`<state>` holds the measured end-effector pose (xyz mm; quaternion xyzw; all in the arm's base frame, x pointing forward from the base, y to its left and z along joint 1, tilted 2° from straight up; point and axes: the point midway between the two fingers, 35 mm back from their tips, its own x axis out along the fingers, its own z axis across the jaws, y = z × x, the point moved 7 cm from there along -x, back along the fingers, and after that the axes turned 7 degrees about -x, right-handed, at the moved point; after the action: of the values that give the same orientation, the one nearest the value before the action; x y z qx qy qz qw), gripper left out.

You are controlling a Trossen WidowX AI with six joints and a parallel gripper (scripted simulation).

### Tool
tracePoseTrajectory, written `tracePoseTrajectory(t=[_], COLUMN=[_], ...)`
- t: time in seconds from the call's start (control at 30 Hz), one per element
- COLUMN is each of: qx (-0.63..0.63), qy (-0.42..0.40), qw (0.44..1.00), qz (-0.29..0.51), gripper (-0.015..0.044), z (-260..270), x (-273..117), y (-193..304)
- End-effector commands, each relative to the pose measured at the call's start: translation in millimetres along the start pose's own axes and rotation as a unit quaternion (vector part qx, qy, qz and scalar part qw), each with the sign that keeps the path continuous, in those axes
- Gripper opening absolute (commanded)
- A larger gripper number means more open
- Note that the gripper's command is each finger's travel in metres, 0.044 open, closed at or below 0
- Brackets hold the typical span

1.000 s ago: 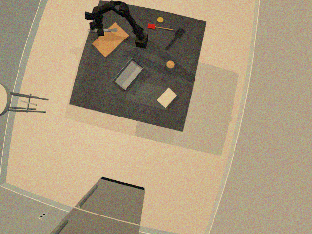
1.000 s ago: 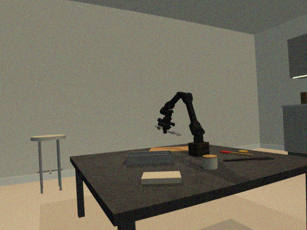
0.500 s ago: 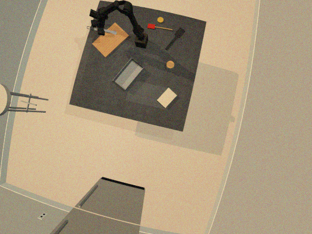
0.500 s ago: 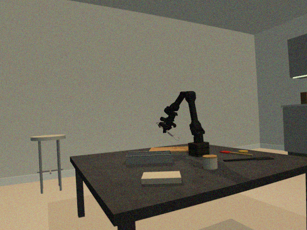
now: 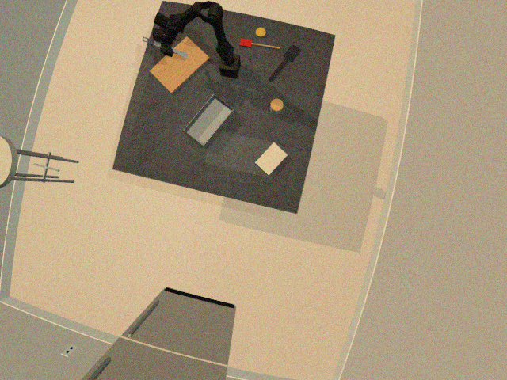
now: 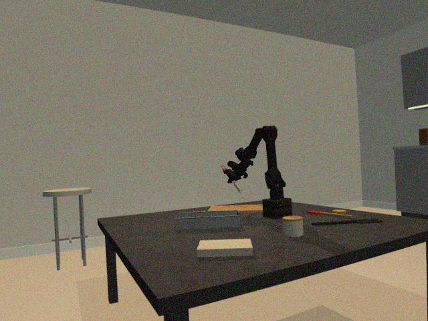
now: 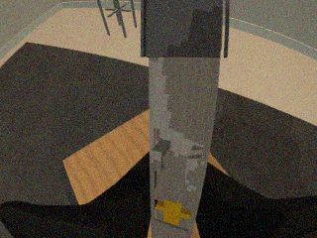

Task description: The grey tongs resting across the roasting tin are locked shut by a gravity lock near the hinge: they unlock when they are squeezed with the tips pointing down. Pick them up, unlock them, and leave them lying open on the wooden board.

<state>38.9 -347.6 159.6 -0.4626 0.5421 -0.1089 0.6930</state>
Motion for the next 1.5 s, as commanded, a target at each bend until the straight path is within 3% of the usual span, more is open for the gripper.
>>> tracePoseTrajectory(t=[0.0,0.67,1.47], qx=[-0.002,-0.039,-0.04], qy=[0.0,0.008,0.008], qw=[0.999,0.979,0.979], qz=[-0.041,-0.197,-0.199], gripper=[-0.015,-0.015,-0.015], z=[2,18,18], x=[-7,-43,-43], y=[5,35,35])
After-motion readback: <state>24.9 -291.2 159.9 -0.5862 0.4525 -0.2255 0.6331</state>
